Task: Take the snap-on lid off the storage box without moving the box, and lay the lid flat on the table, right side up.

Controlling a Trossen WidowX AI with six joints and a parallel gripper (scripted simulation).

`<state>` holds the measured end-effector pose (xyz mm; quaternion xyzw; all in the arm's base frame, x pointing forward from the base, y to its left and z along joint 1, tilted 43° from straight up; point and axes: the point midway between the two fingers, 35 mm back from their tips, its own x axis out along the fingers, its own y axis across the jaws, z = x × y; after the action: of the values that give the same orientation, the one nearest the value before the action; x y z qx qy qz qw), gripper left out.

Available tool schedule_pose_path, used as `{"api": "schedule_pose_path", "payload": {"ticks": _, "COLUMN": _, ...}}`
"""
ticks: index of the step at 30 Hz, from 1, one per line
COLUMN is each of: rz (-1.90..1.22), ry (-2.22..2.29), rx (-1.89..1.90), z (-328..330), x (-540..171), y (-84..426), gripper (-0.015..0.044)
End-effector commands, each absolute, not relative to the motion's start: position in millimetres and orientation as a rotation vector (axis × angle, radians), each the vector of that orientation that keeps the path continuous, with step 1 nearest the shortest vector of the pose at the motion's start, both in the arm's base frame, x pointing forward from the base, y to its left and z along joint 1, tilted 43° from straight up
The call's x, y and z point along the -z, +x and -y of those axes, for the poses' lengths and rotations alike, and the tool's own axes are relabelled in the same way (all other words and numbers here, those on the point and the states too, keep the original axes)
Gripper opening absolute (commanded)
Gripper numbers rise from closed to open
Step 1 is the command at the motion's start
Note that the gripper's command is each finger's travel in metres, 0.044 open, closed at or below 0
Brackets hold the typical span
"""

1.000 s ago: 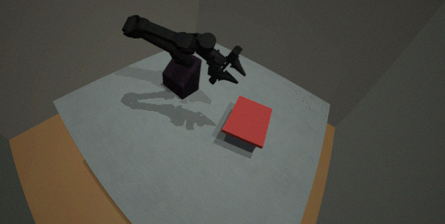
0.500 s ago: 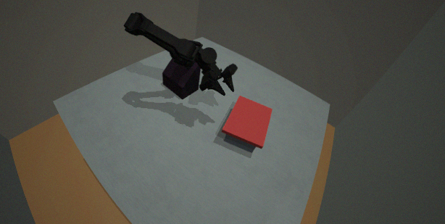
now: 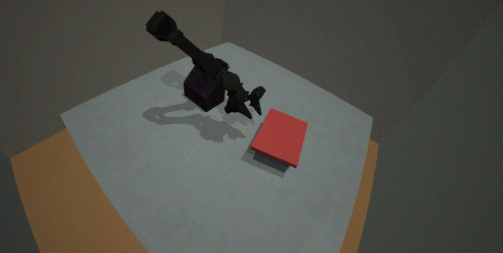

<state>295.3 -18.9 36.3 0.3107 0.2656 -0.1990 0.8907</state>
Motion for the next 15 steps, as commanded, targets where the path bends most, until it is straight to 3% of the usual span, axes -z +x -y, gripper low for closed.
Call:
{"api": "schedule_pose_path", "payload": {"ticks": 1, "rz": -0.553, "ry": 0.643, "rx": 0.409, "z": 19, "x": -34, "y": 300, "gripper": 0.0235}}
{"api": "schedule_pose_path", "payload": {"ticks": 15, "rz": -0.553, "ry": 0.643, "rx": 0.409, "z": 23, "x": -24, "y": 317, "gripper": 0.0235}}
